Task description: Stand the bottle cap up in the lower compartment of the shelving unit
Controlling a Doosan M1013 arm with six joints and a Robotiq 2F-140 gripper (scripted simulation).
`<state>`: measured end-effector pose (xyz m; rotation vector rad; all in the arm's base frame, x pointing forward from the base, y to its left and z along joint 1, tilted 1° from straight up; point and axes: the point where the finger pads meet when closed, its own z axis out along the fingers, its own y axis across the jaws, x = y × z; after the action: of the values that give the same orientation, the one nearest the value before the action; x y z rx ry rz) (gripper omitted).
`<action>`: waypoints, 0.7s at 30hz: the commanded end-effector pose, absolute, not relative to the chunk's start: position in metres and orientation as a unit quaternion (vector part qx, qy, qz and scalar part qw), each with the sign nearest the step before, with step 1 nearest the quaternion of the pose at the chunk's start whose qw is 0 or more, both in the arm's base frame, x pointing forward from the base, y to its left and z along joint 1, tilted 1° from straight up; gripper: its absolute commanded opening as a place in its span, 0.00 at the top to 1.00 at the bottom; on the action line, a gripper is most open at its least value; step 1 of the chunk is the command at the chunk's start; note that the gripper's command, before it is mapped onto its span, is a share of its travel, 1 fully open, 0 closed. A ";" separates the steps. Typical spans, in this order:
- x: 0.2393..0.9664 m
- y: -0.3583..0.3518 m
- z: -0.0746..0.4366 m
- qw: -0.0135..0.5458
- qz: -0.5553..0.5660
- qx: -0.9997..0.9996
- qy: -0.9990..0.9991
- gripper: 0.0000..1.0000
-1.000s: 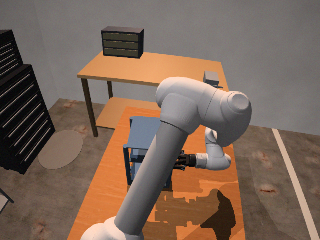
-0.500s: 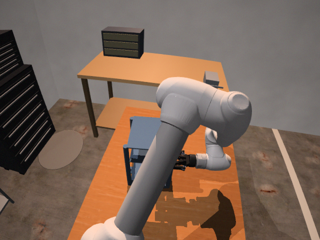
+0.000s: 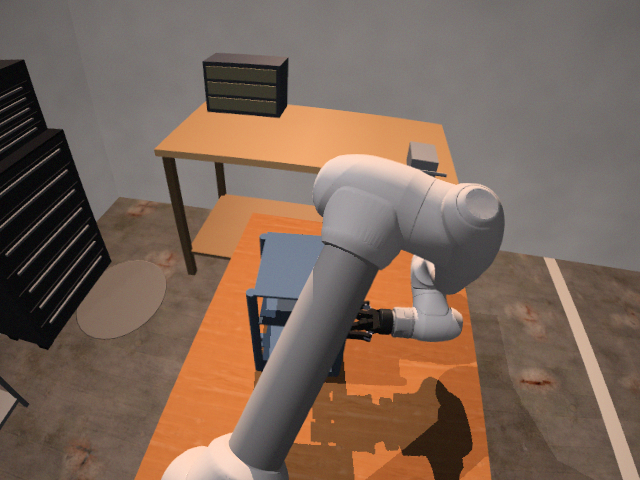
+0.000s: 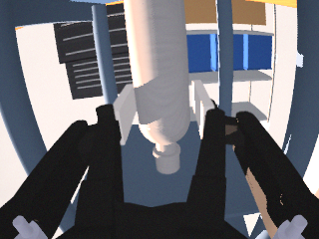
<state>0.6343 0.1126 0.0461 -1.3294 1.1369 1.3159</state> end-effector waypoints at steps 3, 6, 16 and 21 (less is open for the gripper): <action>0.636 0.107 0.044 0.459 0.531 -0.543 0.461 0.63; 0.636 0.107 0.044 0.459 0.531 -0.543 0.461 0.63; 0.638 0.098 0.044 0.459 0.531 -0.543 0.461 0.63; 0.638 0.095 0.044 0.459 0.531 -0.543 0.461 0.63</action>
<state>0.6379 0.0986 0.0431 -1.3359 1.1421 1.3038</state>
